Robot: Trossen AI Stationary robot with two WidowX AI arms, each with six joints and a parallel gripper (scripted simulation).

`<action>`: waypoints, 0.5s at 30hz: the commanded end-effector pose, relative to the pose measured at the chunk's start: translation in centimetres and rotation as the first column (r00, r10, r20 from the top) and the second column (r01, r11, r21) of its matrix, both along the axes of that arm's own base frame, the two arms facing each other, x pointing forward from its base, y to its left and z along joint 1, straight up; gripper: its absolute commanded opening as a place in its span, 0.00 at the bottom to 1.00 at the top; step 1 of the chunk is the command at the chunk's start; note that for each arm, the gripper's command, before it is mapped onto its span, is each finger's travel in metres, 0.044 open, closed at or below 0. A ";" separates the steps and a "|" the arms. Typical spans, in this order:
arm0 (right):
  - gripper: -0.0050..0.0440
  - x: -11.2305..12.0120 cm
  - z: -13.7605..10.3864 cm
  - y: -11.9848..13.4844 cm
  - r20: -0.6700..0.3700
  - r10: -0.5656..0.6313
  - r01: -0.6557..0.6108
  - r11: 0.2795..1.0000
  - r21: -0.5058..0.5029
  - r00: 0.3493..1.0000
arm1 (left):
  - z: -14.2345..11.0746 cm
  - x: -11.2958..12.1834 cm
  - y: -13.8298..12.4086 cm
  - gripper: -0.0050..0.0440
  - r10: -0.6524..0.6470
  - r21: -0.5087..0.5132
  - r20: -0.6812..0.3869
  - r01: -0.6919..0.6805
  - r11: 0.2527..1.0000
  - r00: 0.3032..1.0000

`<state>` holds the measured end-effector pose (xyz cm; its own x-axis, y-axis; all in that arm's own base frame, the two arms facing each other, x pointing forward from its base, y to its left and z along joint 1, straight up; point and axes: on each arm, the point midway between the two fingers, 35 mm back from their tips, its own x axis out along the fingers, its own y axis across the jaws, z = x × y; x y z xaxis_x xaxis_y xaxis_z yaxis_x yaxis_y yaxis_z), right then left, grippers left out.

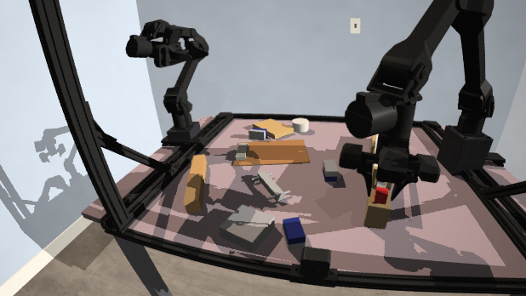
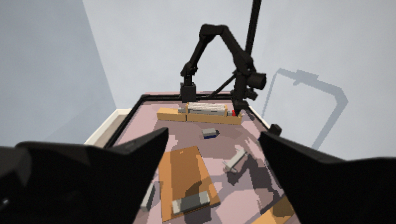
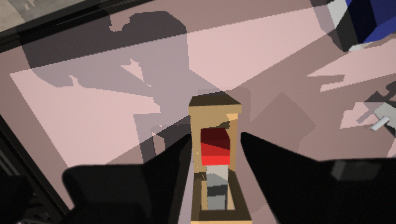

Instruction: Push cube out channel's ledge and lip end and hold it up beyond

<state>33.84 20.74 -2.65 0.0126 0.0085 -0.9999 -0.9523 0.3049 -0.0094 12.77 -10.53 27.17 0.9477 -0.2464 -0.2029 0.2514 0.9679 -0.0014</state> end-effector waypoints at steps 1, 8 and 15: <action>0.55 -0.3 -0.6 -0.2 -0.013 -0.004 0.004 1.000 -0.009 1.000 | 0.0 0.0 0.0 0.92 0.000 -0.003 0.000 0.000 1.000 1.000; 0.45 -0.1 -0.2 -0.1 -0.006 0.000 0.000 1.000 -0.004 1.000 | 0.0 0.0 0.0 0.92 0.000 -0.003 0.000 0.000 1.000 1.000; 0.36 -0.1 -0.2 -0.1 -0.006 0.000 0.000 1.000 -0.004 1.000 | 0.0 0.0 0.0 0.92 0.000 -0.003 0.000 0.000 1.000 1.000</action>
<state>33.68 20.64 -2.90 0.0060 0.0045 -1.0000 -0.9524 0.3048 -0.0043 12.75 -10.55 27.17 0.9473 -0.2480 -0.2029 0.2529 0.9675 -0.0016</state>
